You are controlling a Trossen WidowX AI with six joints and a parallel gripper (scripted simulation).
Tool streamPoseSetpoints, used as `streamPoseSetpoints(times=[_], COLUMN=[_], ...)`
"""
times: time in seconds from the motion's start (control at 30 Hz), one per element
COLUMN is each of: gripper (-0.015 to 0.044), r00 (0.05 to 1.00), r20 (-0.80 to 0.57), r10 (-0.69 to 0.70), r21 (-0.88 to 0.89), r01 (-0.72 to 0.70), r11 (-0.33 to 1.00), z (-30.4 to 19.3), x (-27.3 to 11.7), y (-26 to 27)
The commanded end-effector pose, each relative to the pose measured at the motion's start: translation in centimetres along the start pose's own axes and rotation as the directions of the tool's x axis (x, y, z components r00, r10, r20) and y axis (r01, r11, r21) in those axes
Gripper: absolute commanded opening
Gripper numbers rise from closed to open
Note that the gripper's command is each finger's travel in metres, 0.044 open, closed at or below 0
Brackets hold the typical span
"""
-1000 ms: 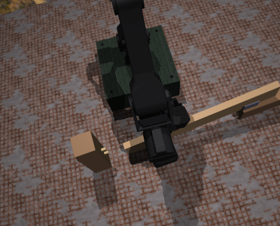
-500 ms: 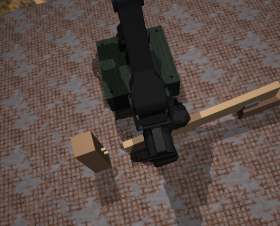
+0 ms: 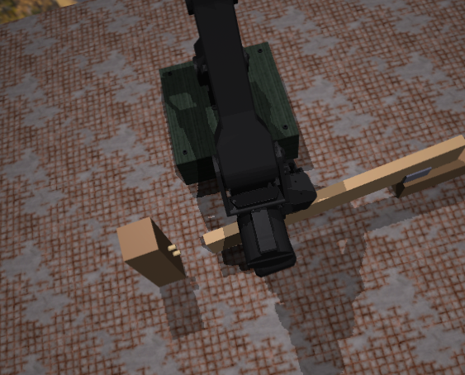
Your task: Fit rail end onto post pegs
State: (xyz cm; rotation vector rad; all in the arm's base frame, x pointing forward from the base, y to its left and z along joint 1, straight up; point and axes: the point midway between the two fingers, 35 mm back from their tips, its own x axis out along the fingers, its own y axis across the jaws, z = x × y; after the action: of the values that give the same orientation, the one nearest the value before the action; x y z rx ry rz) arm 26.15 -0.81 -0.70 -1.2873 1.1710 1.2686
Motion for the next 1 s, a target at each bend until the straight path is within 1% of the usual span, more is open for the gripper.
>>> streamPoseSetpoints(times=[0.0,0.97], gripper=[0.0,0.0], r00=[1.0,1.0], r20=[0.007,0.007], r10=[-0.015,-0.016], r21=[0.0,0.0], r01=[0.015,0.016], r11=[1.0,1.0], z=[0.1,0.1], x=[-0.6,-2.0], y=[-0.3,-0.4])
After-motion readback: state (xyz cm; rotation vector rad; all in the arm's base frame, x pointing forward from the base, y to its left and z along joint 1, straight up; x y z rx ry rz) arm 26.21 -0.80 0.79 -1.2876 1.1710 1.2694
